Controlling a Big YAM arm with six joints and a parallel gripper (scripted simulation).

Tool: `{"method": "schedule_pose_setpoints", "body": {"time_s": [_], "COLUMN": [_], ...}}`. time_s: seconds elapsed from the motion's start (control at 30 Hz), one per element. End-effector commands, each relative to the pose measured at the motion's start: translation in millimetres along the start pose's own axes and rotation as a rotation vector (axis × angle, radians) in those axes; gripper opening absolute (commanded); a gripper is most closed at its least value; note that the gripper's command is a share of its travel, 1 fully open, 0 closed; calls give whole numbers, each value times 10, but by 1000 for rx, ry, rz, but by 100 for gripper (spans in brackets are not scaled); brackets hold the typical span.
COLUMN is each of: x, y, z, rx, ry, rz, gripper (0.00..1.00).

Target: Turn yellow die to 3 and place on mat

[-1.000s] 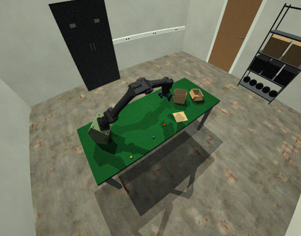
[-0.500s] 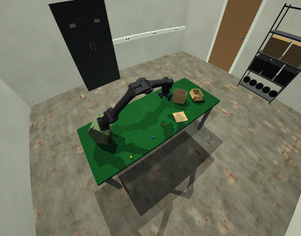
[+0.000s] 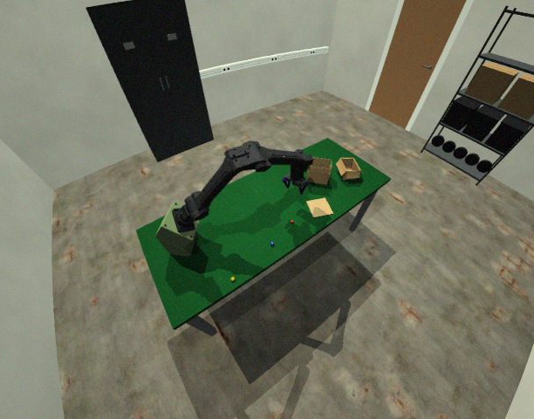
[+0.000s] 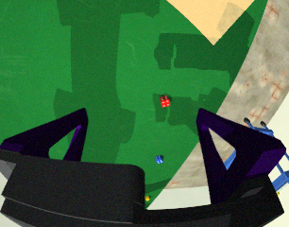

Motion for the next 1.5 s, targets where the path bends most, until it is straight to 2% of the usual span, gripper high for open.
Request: {"method": "schedule_pose_setpoints", "body": {"time_s": [0.0,0.13,0.17,0.23,0.27,0.3,0.33,0.37,0.4,0.43,0.47,0.5,0.57,0.63,0.67,0.7,0.73,0.77,0.8,0.83,0.87,0.9,0.93,0.97,1.0,1.03,1.13,1.2,1.23,1.27,1.3,1.33,1.37,1.43,1.47], "x": [58,-331,-331,-520,-520,-608,-608,-689,-689,-762,-762,-826,-826,-924,-924,-957,-957,-980,-980,-994,-994,-998,-998,-993,-993,-980,-980,-937,-937,-909,-909,-878,-878,-811,-811], "y": [-260,-631,-631,-812,-812,-896,-896,-972,-972,-1039,-1039,-1095,-1095,-1173,-1173,-1193,-1193,-1200,-1200,-1194,-1194,-1177,-1177,-1147,-1147,-1107,-1107,-1000,-1000,-935,-935,-866,-866,-721,-721], "z": [99,727,727,1132,1132,1355,1355,1590,1590,1834,1834,2086,2086,2604,2604,2864,2864,3122,3122,3375,3375,3623,3623,3862,3862,4089,4089,4503,4503,4689,4689,4859,4859,5154,5154], "rx": [17,65,65,91,91,103,103,116,116,128,128,140,140,162,162,172,172,182,182,192,192,201,201,209,209,218,218,234,234,242,242,249,249,264,264], "ry": [-27,23,23,44,44,52,52,59,59,65,65,68,68,68,68,66,66,61,61,55,55,48,48,40,40,32,32,13,13,4,4,-5,-5,-21,-21], "rz": [20,-32,-32,-63,-63,-80,-80,-97,-97,-114,-114,-130,-130,-160,-160,-173,-173,-184,-184,-193,-193,-200,-200,-205,-205,-207,-207,-205,-205,-201,-201,-195,-195,-179,-179], "gripper": [100,100,100,100,100,100,100,100,100,100,100,100,100,100,100,100,100,100,100,100,100,100,100,100,100,100,100,100,100,100,100,100,100,100,100]}}
Point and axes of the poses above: the point where the finger pads meet when closed, its own x axis back along the fingers, its own y axis across the jaws, z = x × y, the point moved 4 cm from there along x, back along the fingers, and after that the axes turned 4 degrees about x, right-handed, at the moved point
